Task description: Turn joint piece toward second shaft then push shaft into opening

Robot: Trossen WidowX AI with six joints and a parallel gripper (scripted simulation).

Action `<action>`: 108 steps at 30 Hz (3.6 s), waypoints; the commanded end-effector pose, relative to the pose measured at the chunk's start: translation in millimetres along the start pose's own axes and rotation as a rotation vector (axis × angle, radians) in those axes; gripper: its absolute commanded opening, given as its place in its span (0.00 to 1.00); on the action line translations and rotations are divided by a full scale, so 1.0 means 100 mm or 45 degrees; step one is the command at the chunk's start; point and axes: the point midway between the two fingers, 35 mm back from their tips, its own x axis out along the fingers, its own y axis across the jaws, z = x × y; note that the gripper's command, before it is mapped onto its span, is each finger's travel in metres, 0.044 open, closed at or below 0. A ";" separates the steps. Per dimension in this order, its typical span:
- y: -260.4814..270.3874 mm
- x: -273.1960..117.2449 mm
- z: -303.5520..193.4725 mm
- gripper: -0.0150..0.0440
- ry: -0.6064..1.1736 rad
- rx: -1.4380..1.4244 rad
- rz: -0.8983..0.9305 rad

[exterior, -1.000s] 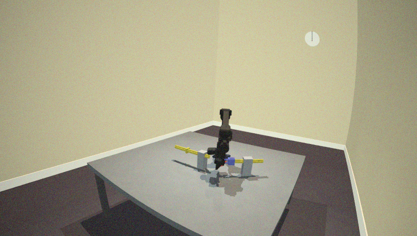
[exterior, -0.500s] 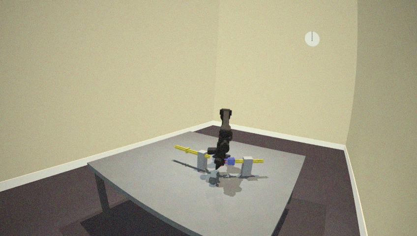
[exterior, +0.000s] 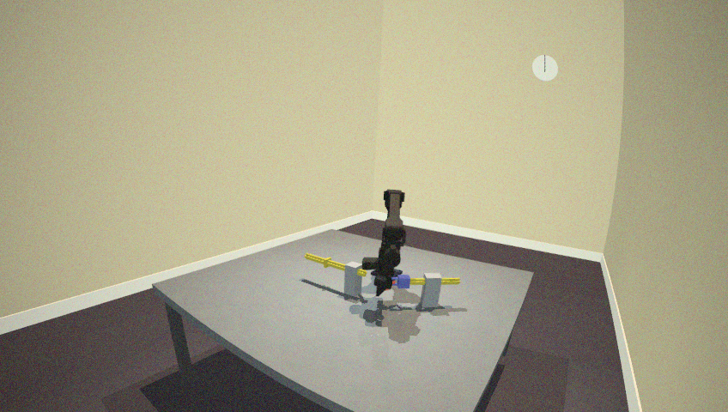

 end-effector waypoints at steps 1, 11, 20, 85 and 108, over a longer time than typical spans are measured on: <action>0.00 0.00 0.00 0.55 0.000 0.000 0.000; 0.00 0.00 0.00 0.99 0.000 0.000 0.000; 0.00 0.00 0.00 1.00 0.000 0.000 0.000; -0.08 -1.62 0.37 1.00 0.241 -0.961 0.284; -0.04 -1.18 0.52 1.00 0.277 -1.133 0.161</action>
